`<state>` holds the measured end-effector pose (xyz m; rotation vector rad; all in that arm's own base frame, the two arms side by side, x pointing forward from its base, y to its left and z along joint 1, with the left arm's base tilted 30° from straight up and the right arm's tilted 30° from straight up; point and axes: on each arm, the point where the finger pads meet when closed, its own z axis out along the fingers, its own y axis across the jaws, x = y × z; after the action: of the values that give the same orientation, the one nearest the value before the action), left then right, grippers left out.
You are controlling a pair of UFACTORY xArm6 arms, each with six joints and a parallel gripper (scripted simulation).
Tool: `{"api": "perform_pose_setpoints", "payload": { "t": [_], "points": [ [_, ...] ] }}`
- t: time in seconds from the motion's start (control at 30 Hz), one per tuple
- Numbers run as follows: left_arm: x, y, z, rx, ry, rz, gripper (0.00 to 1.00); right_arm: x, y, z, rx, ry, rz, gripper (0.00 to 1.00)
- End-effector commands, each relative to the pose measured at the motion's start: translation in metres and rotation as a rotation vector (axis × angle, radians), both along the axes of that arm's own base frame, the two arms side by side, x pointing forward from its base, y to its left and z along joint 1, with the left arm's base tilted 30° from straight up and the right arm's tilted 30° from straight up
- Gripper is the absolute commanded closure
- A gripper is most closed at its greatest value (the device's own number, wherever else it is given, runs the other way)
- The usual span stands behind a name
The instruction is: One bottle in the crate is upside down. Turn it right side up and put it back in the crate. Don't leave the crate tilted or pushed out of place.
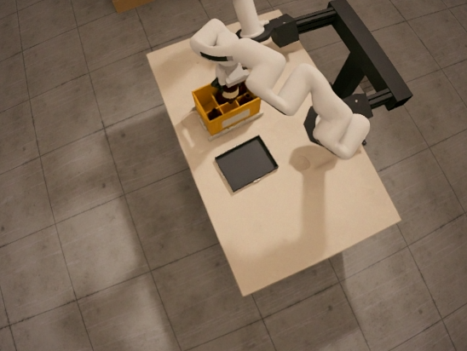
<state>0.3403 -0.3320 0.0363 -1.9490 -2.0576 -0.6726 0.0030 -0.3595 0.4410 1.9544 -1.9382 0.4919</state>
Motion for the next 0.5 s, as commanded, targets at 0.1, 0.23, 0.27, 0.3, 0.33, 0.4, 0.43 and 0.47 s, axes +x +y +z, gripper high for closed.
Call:
{"api": "perform_pose_setpoints", "payload": {
  "t": [0.1,0.23,0.27,0.3,0.33,0.4,0.43,0.47],
  "points": [
    [-0.0005,-0.0036,0.0060,-0.003,-0.002,-0.001,0.24,0.0000,-0.0001,0.0019,-0.004,0.000,0.000,0.00],
    [-0.0008,-0.0046,0.0078,-0.003,-0.002,-0.001,0.24,0.0000,-0.0001,0.0019,-0.004,0.000,0.000,0.00],
    [-0.0009,-0.0048,0.0081,-0.003,-0.002,-0.001,0.24,0.0000,-0.0001,0.0019,-0.004,0.000,0.000,0.00],
    [-0.0009,-0.0049,0.0083,-0.003,-0.002,-0.001,0.24,0.0000,-0.0001,0.0019,-0.004,0.000,0.000,0.00],
    [-0.0009,-0.0050,0.0085,-0.003,-0.002,-0.001,0.24,0.0000,-0.0001,0.0019,-0.004,0.000,0.000,0.00],
    [-0.0010,-0.0052,0.0088,-0.003,-0.002,-0.001,0.24,0.0000,-0.0001,0.0019,-0.004,0.000,0.000,0.00],
    [-0.0010,-0.0052,0.0089,-0.003,-0.002,-0.001,0.24,0.0000,-0.0001,0.0019,-0.004,0.000,0.000,0.00],
    [-0.0010,-0.0053,0.0089,-0.003,-0.002,-0.001,0.24,0.0000,-0.0001,0.0019,-0.004,0.000,0.000,0.00]
  ]
}}
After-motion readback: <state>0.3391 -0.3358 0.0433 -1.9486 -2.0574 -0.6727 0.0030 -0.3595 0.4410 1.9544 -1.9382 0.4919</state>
